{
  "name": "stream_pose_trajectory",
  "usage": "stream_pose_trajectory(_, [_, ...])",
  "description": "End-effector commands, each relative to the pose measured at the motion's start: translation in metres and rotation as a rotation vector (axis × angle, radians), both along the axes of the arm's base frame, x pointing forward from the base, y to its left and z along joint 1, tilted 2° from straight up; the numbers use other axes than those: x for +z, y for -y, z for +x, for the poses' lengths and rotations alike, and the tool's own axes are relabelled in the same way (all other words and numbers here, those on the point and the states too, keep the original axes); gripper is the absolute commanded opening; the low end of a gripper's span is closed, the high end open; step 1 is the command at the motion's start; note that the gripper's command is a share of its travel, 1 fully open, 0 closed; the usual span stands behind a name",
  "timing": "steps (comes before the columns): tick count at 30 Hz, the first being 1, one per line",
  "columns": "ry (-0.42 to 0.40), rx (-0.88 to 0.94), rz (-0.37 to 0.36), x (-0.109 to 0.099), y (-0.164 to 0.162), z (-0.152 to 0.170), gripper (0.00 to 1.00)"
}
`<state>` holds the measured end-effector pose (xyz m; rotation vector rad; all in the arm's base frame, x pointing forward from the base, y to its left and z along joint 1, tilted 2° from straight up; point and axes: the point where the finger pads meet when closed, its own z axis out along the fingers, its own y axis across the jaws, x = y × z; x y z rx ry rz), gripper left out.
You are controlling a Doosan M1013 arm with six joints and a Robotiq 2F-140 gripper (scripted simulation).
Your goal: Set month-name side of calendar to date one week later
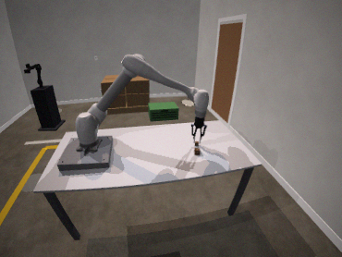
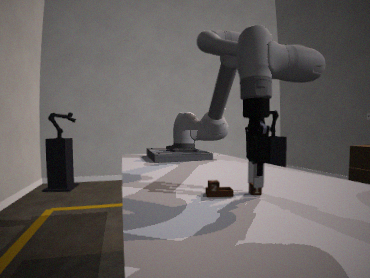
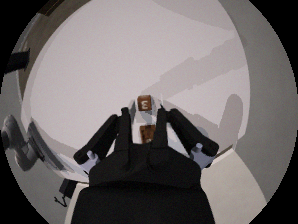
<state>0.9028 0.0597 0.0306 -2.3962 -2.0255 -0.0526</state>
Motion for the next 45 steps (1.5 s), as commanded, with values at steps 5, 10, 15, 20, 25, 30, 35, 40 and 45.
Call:
stream_pose_trajectory(5, [0.000, 0.000, 0.000, 0.024, 0.001, -0.001, 0.35])
stream_pose_trajectory(10, [0.000, 0.000, 0.000, 0.051, 0.001, -0.001, 0.35])
stream_pose_trajectory(15, [0.000, 0.000, 0.000, 0.070, 0.002, -0.002, 0.35])
stream_pose_trajectory(20, [0.000, 0.000, 0.000, 0.074, 0.002, -0.002, 0.35])
stream_pose_trajectory(25, [0.000, 0.000, 0.000, 0.075, 0.002, -0.002, 1.00])
stream_pose_trajectory(30, [0.000, 0.000, 0.000, 0.075, 0.002, -0.002, 1.00])
stream_pose_trajectory(35, [0.000, 0.000, 0.000, 0.075, 0.002, -0.002, 1.00])
stream_pose_trajectory(40, [0.000, 0.000, 0.000, 0.075, 0.002, -0.002, 1.00])
stream_pose_trajectory(45, [0.000, 0.000, 0.000, 0.075, 0.011, -0.003, 1.00])
